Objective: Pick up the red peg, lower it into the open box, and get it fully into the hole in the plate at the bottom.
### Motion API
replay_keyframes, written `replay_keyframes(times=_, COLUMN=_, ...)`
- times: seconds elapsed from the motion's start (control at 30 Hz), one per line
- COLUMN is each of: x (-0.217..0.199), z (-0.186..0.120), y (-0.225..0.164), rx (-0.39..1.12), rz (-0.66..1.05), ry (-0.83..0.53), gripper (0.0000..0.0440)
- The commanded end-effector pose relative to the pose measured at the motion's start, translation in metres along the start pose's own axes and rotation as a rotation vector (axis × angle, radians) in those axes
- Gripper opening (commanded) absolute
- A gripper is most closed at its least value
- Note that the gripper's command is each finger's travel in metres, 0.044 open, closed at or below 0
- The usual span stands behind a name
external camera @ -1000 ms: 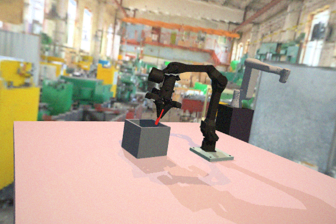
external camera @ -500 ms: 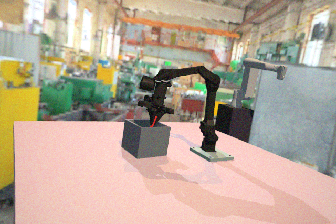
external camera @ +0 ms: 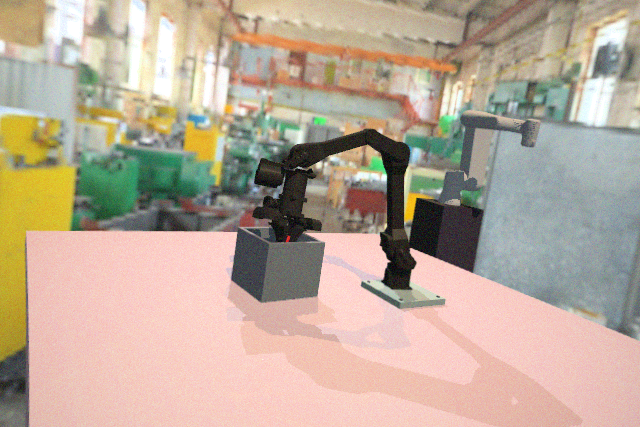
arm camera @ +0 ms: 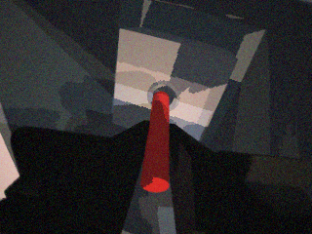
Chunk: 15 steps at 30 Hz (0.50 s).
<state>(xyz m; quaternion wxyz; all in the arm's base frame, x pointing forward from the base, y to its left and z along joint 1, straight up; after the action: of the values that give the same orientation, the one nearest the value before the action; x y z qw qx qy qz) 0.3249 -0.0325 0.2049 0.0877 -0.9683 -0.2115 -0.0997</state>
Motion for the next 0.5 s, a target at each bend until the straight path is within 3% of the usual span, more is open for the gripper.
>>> replay_keyframes(times=0.0, x=0.000, z=0.014, y=0.002, rx=0.018, rz=-0.021, ry=-0.016, gripper=0.0000)
replay_keyframes(times=0.13, x=0.000, z=0.024, y=0.004, rx=0.018, rz=-0.040, ry=-0.027, gripper=0.0004)
replay_keyframes(times=0.33, x=-0.001, z=0.034, y=0.005, rx=0.029, rz=-0.059, ry=-0.054, gripper=0.0151)
replay_keyframes(times=0.47, x=0.000, z=0.031, y=0.007, rx=0.035, rz=-0.061, ry=-0.078, gripper=0.0168)
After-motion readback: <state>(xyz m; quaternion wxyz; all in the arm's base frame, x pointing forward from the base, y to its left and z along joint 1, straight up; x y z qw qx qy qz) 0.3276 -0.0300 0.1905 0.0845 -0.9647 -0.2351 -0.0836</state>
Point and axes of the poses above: the point midway between the two fingers, 35 mm back from their tips, its own z axis out along the fingers, its own x axis across the jaws, y = z × x, the point moved 9 cm from there along -z, back along the fingers, and after that the axes turned 4 degrees about -z, right-handed, at the moved point
